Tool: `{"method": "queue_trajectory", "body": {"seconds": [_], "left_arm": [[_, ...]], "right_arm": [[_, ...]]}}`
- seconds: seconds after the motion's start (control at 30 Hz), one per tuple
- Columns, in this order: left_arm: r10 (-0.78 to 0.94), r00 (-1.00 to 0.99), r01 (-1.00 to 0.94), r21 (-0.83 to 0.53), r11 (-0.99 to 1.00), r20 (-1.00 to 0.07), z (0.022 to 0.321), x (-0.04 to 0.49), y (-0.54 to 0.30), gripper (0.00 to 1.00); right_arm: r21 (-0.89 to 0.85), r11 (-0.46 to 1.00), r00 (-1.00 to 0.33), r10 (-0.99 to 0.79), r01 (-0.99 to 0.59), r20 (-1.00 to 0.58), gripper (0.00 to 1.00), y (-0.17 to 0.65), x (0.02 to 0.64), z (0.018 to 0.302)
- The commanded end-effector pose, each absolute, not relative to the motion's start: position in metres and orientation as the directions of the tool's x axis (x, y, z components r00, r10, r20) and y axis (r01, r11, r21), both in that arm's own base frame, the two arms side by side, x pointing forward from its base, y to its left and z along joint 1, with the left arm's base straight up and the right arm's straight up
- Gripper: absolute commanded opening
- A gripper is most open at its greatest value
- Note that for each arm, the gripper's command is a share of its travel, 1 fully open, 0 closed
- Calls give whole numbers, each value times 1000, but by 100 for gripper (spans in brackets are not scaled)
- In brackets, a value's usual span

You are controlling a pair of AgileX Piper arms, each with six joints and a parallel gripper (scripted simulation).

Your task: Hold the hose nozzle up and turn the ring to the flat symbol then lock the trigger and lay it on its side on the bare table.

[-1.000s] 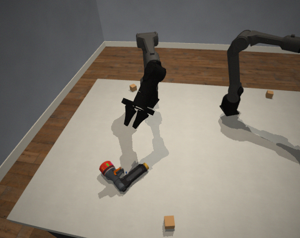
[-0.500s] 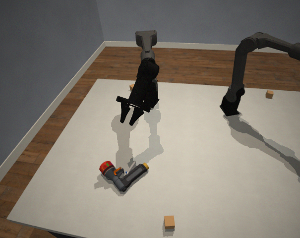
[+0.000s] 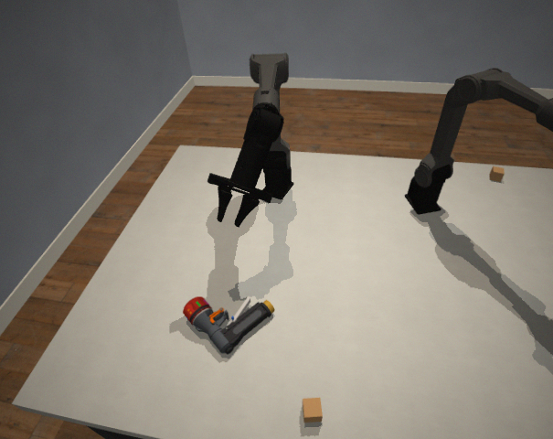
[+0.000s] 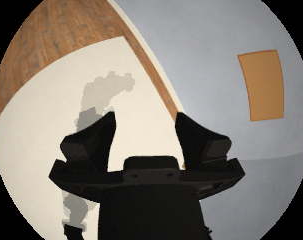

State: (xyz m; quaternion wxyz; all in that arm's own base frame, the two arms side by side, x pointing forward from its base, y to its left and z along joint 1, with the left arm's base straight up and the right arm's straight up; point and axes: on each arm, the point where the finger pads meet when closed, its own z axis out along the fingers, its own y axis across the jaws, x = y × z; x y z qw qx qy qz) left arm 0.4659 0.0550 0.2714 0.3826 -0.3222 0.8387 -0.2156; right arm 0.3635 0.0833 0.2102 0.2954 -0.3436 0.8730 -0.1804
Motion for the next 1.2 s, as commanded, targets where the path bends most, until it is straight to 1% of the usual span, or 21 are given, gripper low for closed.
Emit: {"method": "queue_trajectory", "body": {"seconds": [0.0,0.43,0.5,1.0,1.07,1.17], "left_arm": [[-682,-523,-354,-597,719,-512,269,473,44,100],[-513,-663,-200,-532,823,-545,244,504,-43,100],[-513,-663,-200,-532,823,-545,244,504,-43,100],[-296,-762,-1,-457,890,-576,214,516,-148,100],[-296,-762,-1,-457,890,-576,214,516,-148,100],[-251,-774,41,-442,896,-581,207,515,-169,100]], "right_arm": [[-508,712,-596,-694,-485,-404,50,80,361,211],[-436,789,-651,-608,-433,-454,50,63,349,205],[-436,789,-651,-608,-433,-454,50,63,349,205],[-356,860,-700,-507,-366,-503,50,48,335,200],[-356,860,-700,-507,-366,-503,50,48,335,200],[-341,872,-708,-486,-352,-512,50,45,332,199]]}}
